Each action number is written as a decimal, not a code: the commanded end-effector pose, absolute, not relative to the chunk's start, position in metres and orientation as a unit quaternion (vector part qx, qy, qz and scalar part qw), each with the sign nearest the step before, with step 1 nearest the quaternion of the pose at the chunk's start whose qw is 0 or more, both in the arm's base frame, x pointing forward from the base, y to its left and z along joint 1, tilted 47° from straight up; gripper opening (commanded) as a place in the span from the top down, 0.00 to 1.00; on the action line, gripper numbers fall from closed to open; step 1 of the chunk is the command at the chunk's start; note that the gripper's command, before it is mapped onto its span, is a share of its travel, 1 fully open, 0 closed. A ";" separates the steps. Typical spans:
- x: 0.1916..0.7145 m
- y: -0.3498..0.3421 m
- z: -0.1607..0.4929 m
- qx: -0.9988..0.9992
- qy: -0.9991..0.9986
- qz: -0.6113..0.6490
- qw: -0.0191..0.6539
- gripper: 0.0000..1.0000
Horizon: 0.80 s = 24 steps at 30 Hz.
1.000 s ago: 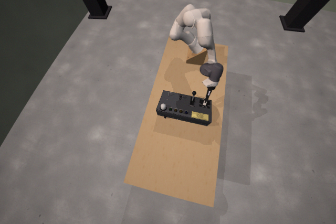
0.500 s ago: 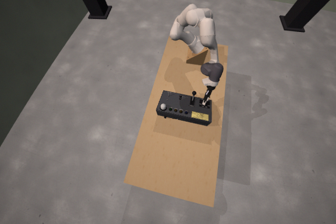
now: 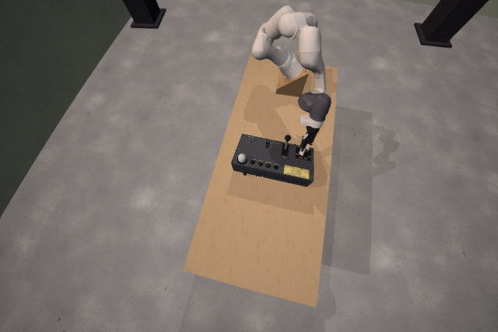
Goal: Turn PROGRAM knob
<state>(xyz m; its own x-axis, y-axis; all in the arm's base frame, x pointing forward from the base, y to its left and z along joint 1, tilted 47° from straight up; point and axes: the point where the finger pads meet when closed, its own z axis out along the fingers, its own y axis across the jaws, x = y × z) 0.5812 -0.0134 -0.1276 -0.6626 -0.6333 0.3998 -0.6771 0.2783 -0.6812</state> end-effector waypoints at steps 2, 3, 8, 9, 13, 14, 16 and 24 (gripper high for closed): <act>0.582 -0.013 -0.128 0.373 -0.818 0.438 0.003 1.00; 0.582 -0.013 -0.128 0.370 -0.819 0.438 0.001 1.00; 0.582 -0.013 -0.128 0.355 -0.826 0.438 -0.007 1.00; 0.582 -0.013 -0.128 0.352 -0.827 0.438 -0.008 1.00; 0.582 -0.013 -0.128 0.348 -0.829 0.438 -0.010 1.00; 0.582 -0.013 -0.128 0.346 -0.830 0.438 -0.012 1.00; 0.582 -0.013 -0.128 0.342 -0.831 0.438 -0.013 1.00; 0.582 -0.013 -0.128 0.334 -0.834 0.438 -0.018 1.00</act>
<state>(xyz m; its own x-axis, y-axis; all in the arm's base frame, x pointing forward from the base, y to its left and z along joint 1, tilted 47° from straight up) 0.5811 -0.0134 -0.1276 -0.7619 -0.5812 0.2858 -0.5633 0.3769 -0.7353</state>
